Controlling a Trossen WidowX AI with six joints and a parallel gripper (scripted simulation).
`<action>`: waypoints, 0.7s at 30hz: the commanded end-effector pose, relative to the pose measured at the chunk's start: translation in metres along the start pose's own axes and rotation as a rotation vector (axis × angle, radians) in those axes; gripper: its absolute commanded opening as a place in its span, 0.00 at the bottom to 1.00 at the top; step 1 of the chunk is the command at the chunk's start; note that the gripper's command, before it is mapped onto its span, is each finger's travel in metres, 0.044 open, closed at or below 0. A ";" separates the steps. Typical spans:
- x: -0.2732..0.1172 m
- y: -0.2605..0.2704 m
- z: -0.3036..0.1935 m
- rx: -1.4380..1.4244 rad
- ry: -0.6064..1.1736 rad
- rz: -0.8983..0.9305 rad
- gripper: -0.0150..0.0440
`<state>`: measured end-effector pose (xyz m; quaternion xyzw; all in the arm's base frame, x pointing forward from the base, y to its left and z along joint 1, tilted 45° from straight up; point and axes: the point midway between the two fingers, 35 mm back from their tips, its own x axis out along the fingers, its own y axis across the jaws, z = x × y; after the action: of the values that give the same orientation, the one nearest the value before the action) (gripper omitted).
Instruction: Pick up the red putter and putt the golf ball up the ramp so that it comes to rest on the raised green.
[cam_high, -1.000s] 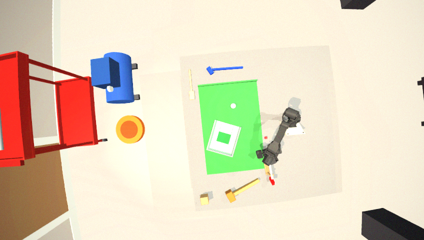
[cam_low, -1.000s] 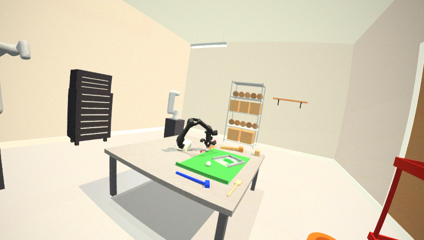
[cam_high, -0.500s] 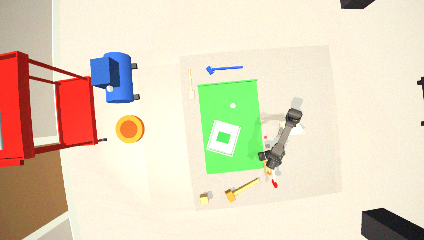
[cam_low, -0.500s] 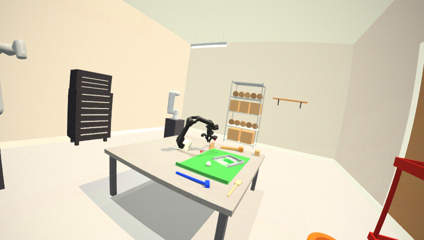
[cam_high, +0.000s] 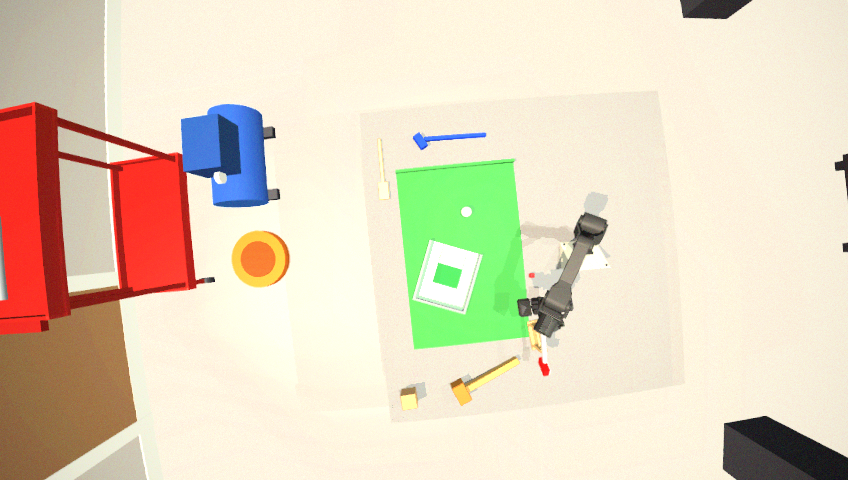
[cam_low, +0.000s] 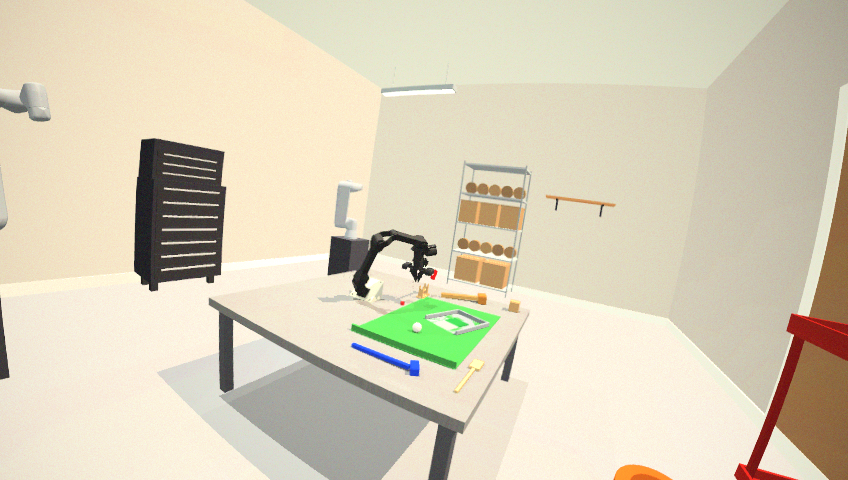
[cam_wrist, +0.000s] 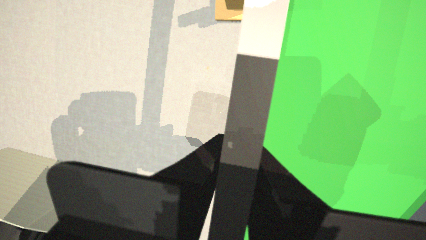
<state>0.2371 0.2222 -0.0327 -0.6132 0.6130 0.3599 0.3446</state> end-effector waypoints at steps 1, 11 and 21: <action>-0.015 -0.010 -0.018 0.116 -0.016 -0.026 0.25; -0.043 -0.030 -0.082 0.478 -0.015 -0.077 0.25; -0.065 -0.038 -0.150 0.844 -0.016 -0.131 0.25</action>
<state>0.2783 0.1374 0.0828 -0.4751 0.6672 0.0931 0.5661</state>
